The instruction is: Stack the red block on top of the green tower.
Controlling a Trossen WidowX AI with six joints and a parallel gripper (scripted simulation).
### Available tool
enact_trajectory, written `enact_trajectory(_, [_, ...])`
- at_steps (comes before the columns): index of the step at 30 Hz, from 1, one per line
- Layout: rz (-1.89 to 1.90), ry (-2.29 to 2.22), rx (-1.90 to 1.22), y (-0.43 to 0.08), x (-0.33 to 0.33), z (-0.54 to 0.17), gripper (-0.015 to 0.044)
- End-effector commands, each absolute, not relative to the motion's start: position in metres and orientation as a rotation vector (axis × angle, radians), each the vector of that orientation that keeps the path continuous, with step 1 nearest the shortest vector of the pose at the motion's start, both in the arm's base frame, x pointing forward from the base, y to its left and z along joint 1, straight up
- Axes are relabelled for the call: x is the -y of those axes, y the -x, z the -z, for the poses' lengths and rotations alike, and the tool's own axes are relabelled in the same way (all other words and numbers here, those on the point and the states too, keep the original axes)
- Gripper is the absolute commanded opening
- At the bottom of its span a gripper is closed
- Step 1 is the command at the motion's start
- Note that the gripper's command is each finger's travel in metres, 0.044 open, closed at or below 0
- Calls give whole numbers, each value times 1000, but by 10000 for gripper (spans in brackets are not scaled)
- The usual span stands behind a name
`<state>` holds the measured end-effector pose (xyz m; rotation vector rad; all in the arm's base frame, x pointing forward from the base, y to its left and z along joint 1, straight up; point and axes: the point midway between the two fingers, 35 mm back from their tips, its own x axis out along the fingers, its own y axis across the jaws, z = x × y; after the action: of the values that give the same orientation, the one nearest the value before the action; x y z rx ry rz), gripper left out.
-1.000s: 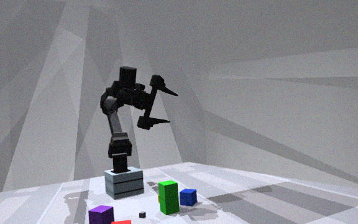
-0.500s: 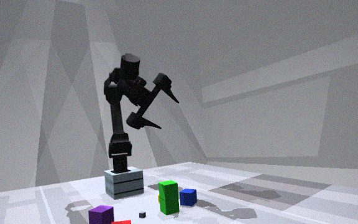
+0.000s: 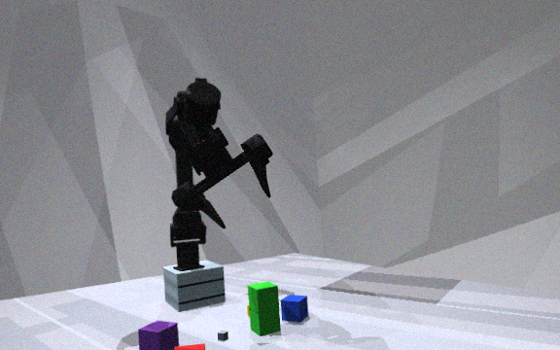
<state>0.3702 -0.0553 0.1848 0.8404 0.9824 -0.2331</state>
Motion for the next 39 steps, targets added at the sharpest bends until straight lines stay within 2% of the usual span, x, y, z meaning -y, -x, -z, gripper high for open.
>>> enact_trajectory(1, [280, -775, -1048, -378, 72, -168, 440])
enact_trajectory(22, [391, -392, -1483, -388, 157, -78, 440])
enact_trajectory(30, [391, -380, -1498, -389, 161, -72, 440])
enact_trajectory(39, [391, -380, -1499, -391, 163, -15, 440])
